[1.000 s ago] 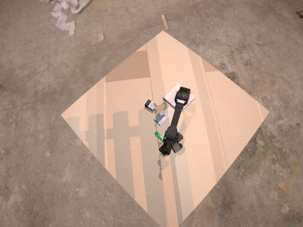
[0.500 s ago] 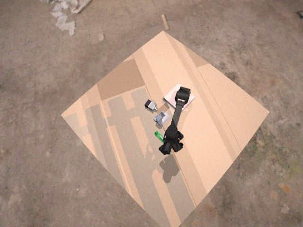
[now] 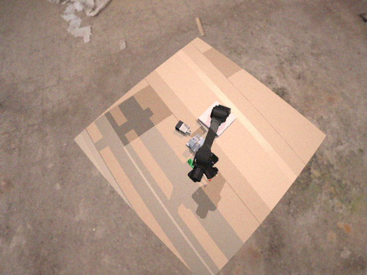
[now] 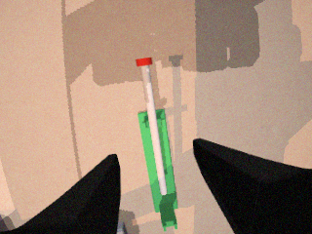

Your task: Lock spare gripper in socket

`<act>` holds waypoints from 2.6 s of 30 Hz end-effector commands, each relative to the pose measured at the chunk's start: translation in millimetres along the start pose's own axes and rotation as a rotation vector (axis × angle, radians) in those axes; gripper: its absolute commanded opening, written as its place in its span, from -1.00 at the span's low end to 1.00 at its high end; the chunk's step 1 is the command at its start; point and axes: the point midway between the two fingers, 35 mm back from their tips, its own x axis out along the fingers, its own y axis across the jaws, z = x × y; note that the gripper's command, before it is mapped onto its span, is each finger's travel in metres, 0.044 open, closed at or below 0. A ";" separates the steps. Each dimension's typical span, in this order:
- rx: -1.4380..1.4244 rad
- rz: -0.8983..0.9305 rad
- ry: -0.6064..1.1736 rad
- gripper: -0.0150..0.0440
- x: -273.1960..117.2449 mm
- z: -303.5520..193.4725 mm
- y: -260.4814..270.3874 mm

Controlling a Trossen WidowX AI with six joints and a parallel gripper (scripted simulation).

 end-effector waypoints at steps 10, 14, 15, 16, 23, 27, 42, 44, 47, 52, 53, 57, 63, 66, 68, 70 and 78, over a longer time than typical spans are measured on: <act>0.004 -0.026 0.022 0.12 7.1 -25.4 -3.6; 0.004 -0.025 0.023 0.12 38.9 -31.2 -2.0; 0.004 -0.025 0.023 0.12 38.9 -31.2 -2.0; 0.004 -0.025 0.023 0.12 39.2 -31.3 -2.0; 0.004 -0.025 0.023 0.12 47.6 -32.3 -2.8; 0.004 -0.025 0.023 0.12 54.2 -33.2 -3.4; 0.004 -0.026 0.023 0.12 78.5 -36.7 -4.5; 0.004 -0.026 0.023 0.12 81.7 -37.2 -4.5; 0.004 -0.025 0.023 0.12 86.5 -38.0 -4.5; 0.004 -0.025 0.023 0.12 94.5 -39.4 -4.2; 0.004 -0.025 0.023 0.12 96.1 -39.7 -4.2; 0.004 -0.025 0.023 0.12 98.4 -40.2 -4.1; 0.004 -0.025 0.023 0.12 98.4 -40.2 -4.1; 0.004 -0.025 0.023 0.12 98.4 -40.2 -4.1; 0.004 -0.025 0.023 0.12 98.4 -40.2 -4.1; 0.004 -0.025 0.023 0.12 98.4 -40.2 -4.1; 0.004 -0.025 0.023 -0.49 98.4 -40.2 -4.1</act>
